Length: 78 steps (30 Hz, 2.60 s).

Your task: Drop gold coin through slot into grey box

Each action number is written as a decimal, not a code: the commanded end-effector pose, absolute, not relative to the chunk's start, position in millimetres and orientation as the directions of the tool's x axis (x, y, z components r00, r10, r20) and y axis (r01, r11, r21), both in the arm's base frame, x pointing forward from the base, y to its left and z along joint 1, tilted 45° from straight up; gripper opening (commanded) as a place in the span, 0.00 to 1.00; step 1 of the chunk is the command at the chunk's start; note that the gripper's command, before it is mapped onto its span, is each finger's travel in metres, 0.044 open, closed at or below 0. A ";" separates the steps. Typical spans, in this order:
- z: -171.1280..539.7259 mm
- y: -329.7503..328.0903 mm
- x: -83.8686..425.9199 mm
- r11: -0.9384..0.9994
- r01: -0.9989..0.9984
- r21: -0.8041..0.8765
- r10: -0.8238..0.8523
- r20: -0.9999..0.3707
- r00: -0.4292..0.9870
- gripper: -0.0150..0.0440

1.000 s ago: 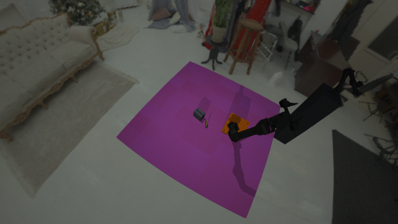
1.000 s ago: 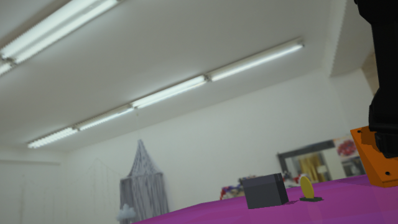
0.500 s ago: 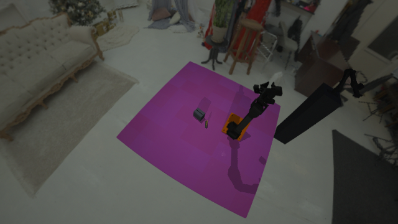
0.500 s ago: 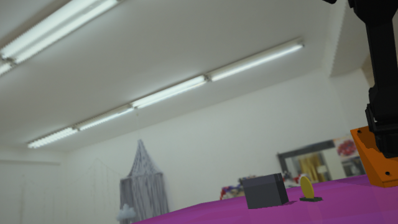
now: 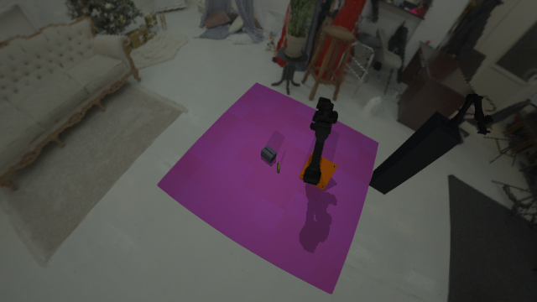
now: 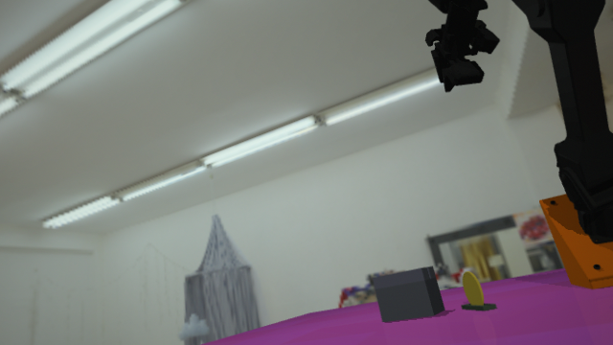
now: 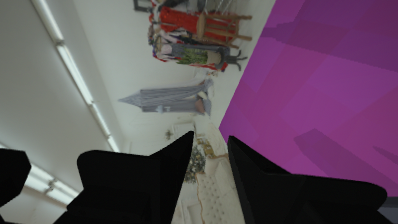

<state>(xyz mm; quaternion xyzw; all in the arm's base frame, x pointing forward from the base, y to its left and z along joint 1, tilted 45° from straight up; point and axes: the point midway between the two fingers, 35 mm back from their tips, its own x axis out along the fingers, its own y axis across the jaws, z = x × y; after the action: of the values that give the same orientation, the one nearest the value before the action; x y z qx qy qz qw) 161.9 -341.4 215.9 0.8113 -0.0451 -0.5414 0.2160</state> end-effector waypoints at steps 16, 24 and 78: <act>112.6 -60.9 248.5 0.089 0.964 0.249 0.579 -0.801 0.153 0.53; 106.0 8.5 226.2 0.364 0.875 0.320 0.704 -0.709 -0.033 0.53; 34.4 89.9 220.3 0.363 0.874 0.323 0.706 -0.707 -0.032 0.53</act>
<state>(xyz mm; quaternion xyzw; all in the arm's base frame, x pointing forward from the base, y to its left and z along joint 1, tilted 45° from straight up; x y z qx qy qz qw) 222.2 86.6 37.8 0.5536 0.7108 -0.0992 0.4224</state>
